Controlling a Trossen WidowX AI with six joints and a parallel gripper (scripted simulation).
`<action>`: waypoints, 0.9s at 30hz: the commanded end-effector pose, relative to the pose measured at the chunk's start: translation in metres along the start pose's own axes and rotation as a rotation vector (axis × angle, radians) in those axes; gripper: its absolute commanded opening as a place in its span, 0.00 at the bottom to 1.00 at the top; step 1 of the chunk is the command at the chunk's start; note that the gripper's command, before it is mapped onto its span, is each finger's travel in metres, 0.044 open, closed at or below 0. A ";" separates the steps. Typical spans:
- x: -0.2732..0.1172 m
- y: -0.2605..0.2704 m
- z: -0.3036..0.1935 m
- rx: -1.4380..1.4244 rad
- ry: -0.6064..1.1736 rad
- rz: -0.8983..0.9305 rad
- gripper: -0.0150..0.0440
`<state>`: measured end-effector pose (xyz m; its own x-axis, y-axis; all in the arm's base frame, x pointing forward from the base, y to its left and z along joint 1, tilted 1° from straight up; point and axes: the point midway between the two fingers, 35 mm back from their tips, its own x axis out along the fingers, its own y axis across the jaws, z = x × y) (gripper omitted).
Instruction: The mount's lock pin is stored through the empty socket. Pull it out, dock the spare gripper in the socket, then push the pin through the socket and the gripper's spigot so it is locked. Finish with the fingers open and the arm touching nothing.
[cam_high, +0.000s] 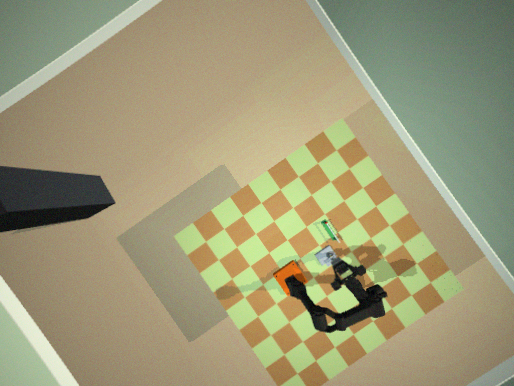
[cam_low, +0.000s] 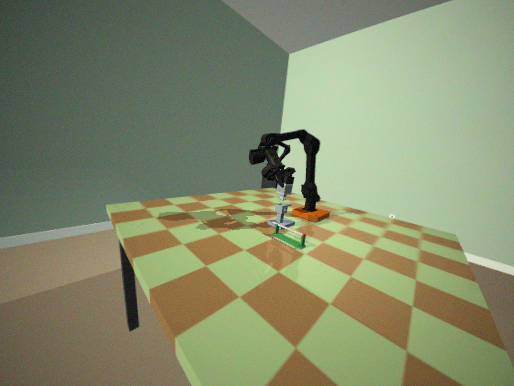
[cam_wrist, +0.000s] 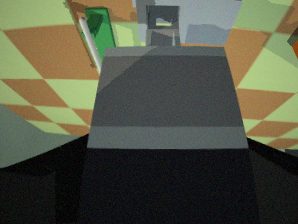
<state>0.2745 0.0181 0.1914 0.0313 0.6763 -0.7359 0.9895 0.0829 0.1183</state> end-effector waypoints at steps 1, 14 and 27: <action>0.002 0.001 0.002 0.013 0.009 -0.011 0.25; 0.015 0.000 0.014 0.028 0.016 -0.022 0.25; 0.027 0.000 0.026 0.027 0.015 -0.021 0.25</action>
<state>0.2792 0.0173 0.1580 0.0090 0.6824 -0.7309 0.9926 0.0822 0.0889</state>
